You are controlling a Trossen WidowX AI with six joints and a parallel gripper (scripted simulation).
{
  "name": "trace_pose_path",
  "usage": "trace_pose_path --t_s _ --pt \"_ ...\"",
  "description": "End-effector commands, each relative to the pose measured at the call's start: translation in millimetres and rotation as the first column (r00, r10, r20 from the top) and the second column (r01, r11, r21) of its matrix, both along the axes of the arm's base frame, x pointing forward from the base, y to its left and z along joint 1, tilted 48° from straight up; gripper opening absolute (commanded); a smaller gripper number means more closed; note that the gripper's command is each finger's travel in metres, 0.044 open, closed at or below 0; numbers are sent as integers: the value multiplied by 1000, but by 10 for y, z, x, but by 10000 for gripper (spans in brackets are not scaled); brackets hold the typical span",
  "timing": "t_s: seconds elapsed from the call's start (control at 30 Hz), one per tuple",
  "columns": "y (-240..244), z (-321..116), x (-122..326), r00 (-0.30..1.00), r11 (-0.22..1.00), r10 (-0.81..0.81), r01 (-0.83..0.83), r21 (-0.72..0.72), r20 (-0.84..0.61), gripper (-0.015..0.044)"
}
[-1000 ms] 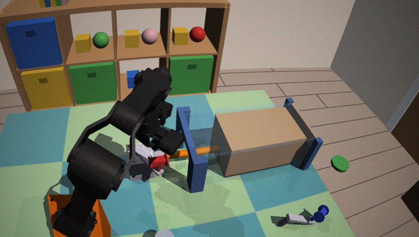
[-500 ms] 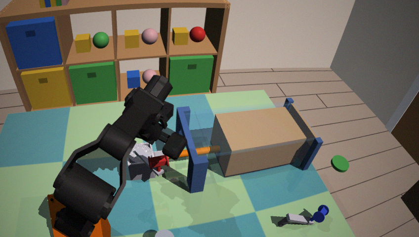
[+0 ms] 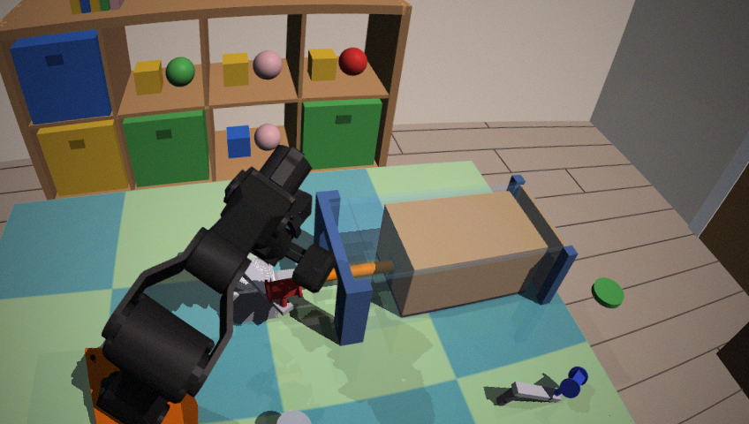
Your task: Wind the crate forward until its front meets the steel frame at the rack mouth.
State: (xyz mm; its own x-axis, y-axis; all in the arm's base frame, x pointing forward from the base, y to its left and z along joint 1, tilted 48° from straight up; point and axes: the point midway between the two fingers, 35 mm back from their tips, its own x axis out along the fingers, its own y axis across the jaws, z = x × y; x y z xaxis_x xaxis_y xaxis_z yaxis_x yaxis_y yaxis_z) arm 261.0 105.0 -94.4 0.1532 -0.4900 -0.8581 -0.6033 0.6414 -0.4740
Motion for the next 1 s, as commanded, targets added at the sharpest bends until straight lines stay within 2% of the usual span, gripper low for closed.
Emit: trace_pose_path --t_s 0.0,0.97 --pt "-74 -72 -29 1000 1000 4 -4 -11 -9 440" --pt "-398 -359 -138 1000 1000 3 -3 -13 -9 440"
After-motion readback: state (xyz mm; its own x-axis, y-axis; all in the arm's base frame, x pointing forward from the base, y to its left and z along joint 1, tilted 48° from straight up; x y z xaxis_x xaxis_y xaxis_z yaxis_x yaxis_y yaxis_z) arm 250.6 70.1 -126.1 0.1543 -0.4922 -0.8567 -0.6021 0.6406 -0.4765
